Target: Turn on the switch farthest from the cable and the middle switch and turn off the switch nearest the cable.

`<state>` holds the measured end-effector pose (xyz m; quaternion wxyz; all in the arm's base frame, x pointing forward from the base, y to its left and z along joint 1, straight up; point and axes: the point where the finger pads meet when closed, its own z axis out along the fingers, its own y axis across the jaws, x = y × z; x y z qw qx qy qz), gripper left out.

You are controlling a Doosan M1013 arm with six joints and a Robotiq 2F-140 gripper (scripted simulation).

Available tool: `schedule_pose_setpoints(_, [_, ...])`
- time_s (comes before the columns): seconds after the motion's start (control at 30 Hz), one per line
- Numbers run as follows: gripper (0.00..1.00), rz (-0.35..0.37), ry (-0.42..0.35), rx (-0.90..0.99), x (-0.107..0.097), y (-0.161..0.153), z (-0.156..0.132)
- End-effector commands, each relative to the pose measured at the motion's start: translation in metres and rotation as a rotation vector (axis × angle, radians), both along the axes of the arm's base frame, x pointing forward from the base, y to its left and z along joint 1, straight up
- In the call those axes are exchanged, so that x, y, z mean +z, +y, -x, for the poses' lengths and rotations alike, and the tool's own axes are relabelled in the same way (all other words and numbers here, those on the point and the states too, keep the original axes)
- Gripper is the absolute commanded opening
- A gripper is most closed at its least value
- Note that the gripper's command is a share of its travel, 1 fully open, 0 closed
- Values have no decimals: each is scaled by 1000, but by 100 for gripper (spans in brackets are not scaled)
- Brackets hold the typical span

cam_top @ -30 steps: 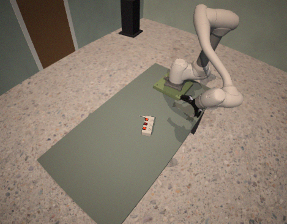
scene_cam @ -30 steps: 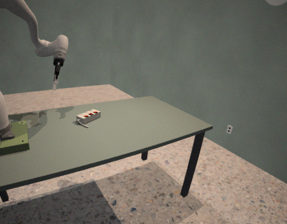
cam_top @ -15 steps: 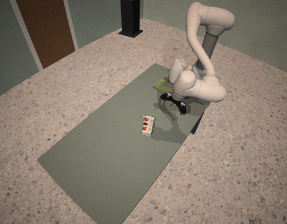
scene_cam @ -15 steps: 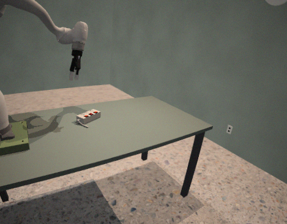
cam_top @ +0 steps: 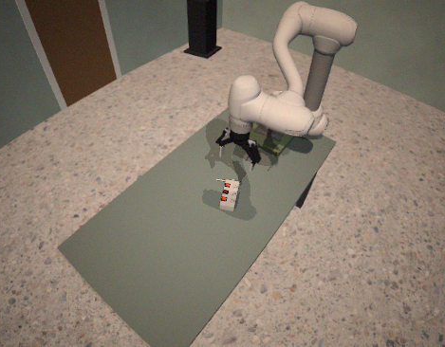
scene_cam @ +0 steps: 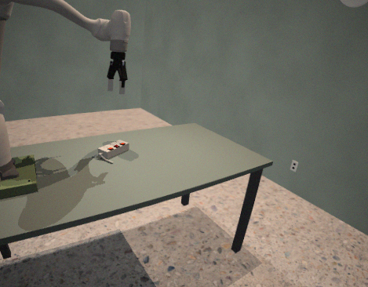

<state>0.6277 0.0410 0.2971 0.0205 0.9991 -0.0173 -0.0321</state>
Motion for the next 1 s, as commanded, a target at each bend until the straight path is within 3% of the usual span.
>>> schedule_pose_setpoints(0.0, [100, -42, -64, 41, 24, -41, -22])
schedule_pose_setpoints(0.1, [100, -66, -70, 210, -6, -45, -20])
schedule_pose_setpoints(0.17, [100, -66, -70, 210, -6, -45, -20])
schedule_pose_setpoints(0.2, [100, -76, -74, 290, -20, -47, -18])
schedule_pose_setpoints(0.27, [100, -76, -74, 290, -20, -47, -18])
schedule_pose_setpoints(0.3, [100, -86, -79, 368, -34, -49, -16])
schedule_pose_setpoints(0.4, [100, -86, -79, 368, -34, -49, -16])
schedule_pose_setpoints(0.5, [100, -102, -89, 516, -60, -52, -11])
schedule_pose_setpoints(0.57, [100, -102, -89, 516, -60, -52, -11])
schedule_pose_setpoints(0.67, [100, -114, -100, 652, -84, -56, -5])
schedule_pose_setpoints(0.73, [100, -114, -100, 652, -84, -56, -5])
schedule_pose_setpoints(0.9, [100, -125, -118, 834, -115, -60, 4])
schedule_pose_setpoints(0.97, [100, -125, -118, 834, -115, -60, 4])
